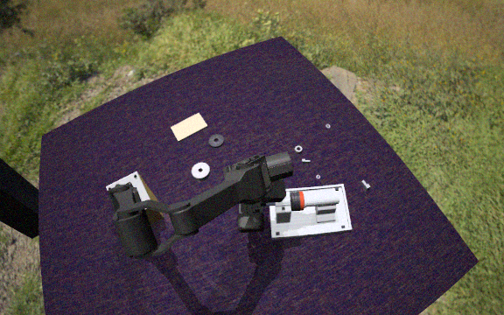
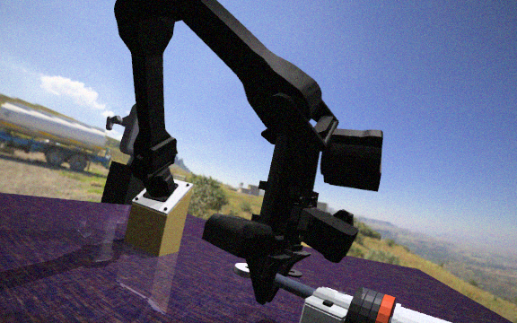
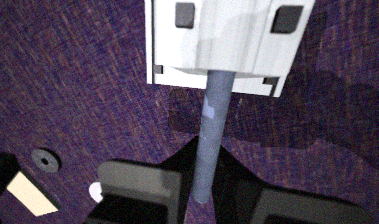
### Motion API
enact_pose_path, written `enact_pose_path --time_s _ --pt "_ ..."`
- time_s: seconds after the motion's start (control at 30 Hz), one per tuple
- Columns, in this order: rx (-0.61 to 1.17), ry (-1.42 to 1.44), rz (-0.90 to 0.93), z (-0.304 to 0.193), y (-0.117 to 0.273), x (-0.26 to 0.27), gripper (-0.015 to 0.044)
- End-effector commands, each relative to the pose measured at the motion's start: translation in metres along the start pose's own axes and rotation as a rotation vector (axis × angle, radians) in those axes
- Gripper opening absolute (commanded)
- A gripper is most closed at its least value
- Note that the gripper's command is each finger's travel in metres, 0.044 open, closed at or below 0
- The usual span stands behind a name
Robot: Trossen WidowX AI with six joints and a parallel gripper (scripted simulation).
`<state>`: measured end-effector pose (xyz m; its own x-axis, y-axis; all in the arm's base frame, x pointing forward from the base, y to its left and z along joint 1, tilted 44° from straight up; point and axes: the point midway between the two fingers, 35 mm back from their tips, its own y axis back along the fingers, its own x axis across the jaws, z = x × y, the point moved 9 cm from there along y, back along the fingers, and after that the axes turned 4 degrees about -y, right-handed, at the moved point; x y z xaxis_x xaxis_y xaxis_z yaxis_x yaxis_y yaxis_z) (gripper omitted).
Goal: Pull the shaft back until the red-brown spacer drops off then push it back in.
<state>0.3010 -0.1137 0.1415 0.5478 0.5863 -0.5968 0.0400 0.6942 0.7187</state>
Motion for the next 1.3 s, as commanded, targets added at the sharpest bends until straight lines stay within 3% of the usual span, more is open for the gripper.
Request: enact_pose_path --time_s 0.0,1.27 --pt "0.002 -0.002 -0.002 -0.0019 0.0001 -0.0005 0.0" --pt "0.002 -0.002 -0.002 -0.0063 0.0001 -0.0008 0.0"
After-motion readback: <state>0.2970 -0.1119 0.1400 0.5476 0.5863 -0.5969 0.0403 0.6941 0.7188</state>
